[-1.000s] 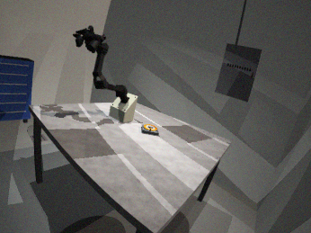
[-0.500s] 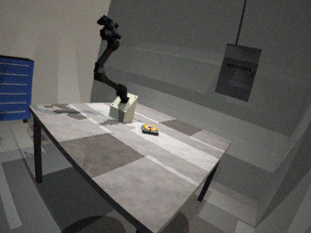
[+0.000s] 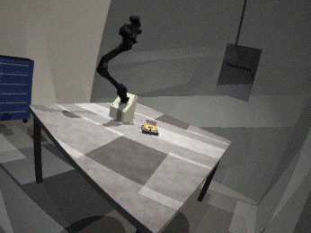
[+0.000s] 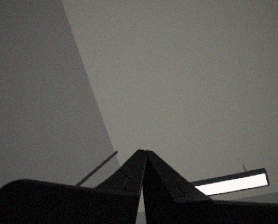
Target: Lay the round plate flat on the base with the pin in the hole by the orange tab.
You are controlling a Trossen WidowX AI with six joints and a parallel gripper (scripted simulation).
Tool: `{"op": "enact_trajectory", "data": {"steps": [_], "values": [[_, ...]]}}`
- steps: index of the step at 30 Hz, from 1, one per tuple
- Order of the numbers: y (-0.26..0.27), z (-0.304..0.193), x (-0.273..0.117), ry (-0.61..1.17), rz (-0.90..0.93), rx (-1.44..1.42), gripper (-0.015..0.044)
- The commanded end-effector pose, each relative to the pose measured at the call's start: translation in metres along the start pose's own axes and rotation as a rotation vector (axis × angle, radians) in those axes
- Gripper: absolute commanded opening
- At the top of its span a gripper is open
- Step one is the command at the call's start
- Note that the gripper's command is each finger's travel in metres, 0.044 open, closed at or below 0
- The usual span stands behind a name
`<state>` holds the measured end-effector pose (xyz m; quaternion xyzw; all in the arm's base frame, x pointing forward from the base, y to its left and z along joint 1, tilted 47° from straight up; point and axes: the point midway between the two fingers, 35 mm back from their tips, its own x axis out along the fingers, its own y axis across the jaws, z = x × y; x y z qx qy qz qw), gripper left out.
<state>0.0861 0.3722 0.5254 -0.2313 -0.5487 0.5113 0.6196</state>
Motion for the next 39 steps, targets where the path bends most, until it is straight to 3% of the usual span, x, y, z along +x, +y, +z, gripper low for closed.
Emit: {"op": "enact_trajectory", "data": {"steps": [1, 7, 15, 22, 30, 39], "values": [[0.025, -0.074, -0.008, 0.229, 0.043, 0.129, 0.0000], [0.051, -0.156, -0.037, 0.512, 0.057, 0.271, 0.0000], [0.082, -0.261, -0.111, 0.940, 0.004, 0.470, 0.0000], [0.107, -0.334, -0.209, 1.326, -0.107, 0.639, 0.0000], [0.126, -0.376, -0.335, 1.744, -0.296, 0.743, 0.0000], [0.156, -0.371, -0.474, 2.248, -0.518, 0.792, 0.0000]]}}
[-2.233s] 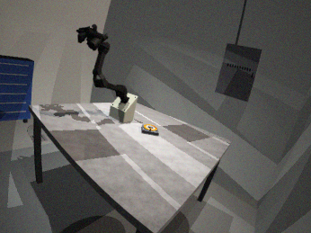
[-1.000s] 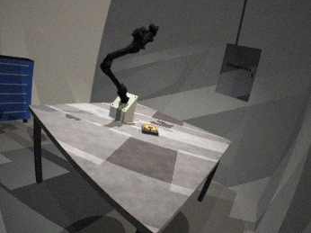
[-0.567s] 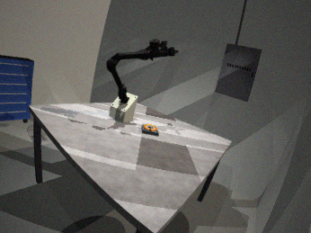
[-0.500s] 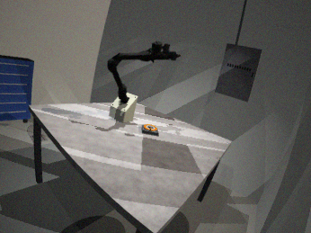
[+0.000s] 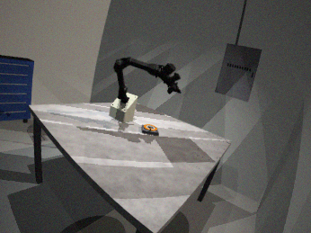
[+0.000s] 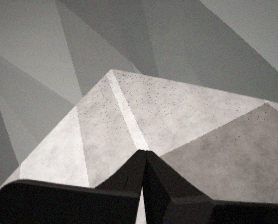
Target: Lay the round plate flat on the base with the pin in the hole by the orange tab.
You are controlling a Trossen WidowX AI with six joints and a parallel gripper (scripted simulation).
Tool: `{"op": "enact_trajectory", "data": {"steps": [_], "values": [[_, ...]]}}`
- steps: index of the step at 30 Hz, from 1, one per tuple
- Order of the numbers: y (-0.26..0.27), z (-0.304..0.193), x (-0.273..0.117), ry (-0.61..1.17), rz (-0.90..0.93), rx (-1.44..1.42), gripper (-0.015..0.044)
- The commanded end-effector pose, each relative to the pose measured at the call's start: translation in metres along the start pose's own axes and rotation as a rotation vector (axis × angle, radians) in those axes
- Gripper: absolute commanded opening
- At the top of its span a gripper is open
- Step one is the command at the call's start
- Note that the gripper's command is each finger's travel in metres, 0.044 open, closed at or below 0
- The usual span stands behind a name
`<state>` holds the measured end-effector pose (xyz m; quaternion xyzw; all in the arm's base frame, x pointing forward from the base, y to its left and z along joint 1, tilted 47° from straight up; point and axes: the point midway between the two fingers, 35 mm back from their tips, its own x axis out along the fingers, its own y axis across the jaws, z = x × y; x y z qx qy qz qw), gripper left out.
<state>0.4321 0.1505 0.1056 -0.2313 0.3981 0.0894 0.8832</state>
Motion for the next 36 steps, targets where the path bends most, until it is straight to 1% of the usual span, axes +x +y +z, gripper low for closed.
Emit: {"op": "enact_trajectory", "data": {"steps": [1, 2, 6, 7, 8, 11, 13, 21, 29, 36], "values": [[-0.031, -0.055, 0.024, 0.207, -0.121, 0.093, 0.0000], [-0.045, -0.077, 0.030, 0.289, -0.175, 0.127, 0.0000], [-0.079, -0.136, 0.037, 0.499, -0.325, 0.205, 0.0000], [-0.087, -0.152, 0.037, 0.554, -0.366, 0.222, 0.0000], [-0.090, -0.157, 0.037, 0.572, -0.380, 0.227, 0.0000], [-0.118, -0.212, 0.028, 0.766, -0.532, 0.268, 0.0000], [-0.130, -0.234, 0.022, 0.849, -0.600, 0.276, 0.0000], [-0.129, -0.234, 0.028, 0.855, -0.605, 0.277, 0.0000], [-0.145, -0.266, 0.051, 0.855, -0.606, 0.276, 0.0000], [-0.146, -0.270, 0.053, 0.855, -0.607, 0.276, 0.0000]]}}
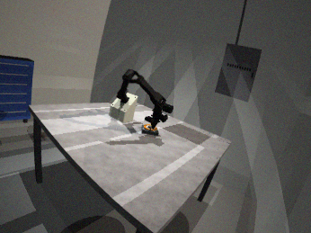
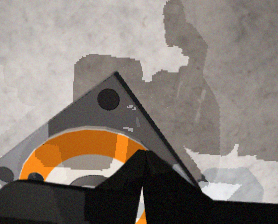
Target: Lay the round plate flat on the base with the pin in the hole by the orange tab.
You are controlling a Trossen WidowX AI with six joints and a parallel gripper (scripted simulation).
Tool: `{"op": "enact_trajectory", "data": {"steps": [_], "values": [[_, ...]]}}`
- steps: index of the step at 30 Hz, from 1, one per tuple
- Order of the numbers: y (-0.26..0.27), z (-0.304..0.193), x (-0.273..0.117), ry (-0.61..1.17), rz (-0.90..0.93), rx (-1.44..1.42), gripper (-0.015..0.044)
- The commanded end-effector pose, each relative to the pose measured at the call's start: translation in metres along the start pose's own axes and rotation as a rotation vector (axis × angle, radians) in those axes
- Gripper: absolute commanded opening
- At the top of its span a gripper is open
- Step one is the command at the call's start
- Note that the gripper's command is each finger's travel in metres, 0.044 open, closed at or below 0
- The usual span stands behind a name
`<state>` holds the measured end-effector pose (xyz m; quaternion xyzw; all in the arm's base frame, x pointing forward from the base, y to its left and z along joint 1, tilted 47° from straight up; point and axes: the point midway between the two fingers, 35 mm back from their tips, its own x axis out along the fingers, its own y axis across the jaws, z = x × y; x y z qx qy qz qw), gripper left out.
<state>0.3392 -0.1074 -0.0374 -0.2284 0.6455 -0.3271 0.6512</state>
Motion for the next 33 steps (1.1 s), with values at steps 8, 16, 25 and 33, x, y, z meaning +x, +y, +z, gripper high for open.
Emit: {"op": "enact_trajectory", "data": {"steps": [8, 16, 25, 33], "values": [[-0.007, -0.006, 0.003, -0.004, -0.004, -0.010, 0.0000], [-0.015, -0.014, 0.003, -0.004, -0.005, -0.010, 0.0000], [-0.019, -0.023, 0.003, -0.003, -0.005, -0.011, 0.0000], [-0.022, -0.032, 0.003, -0.003, -0.005, -0.011, 0.0000]]}}
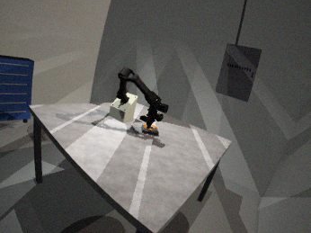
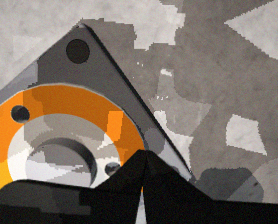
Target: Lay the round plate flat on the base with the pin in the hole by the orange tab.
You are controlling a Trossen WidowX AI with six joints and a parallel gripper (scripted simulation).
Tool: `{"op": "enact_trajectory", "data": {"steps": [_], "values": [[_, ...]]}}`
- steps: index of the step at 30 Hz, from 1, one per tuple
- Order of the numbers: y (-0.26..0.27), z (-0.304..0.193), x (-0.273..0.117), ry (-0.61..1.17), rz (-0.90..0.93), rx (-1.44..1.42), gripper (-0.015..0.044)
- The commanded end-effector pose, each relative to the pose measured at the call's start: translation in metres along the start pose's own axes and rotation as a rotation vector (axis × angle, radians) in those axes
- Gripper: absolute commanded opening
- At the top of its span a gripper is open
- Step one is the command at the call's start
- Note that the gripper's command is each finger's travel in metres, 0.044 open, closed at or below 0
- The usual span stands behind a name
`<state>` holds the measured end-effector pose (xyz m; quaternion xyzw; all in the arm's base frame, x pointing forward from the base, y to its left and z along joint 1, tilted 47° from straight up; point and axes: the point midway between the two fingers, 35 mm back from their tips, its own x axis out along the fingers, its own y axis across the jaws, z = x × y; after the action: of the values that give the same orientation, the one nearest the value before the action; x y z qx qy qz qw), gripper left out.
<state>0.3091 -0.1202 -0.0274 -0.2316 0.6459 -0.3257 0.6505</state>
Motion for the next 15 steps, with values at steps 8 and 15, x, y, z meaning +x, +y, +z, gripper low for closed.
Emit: {"op": "enact_trajectory", "data": {"steps": [8, 15], "values": [[-0.003, -0.014, -0.001, -0.001, -0.002, -0.005, 0.0000], [-0.003, -0.023, -0.001, -0.001, -0.002, -0.005, 0.0000]]}}
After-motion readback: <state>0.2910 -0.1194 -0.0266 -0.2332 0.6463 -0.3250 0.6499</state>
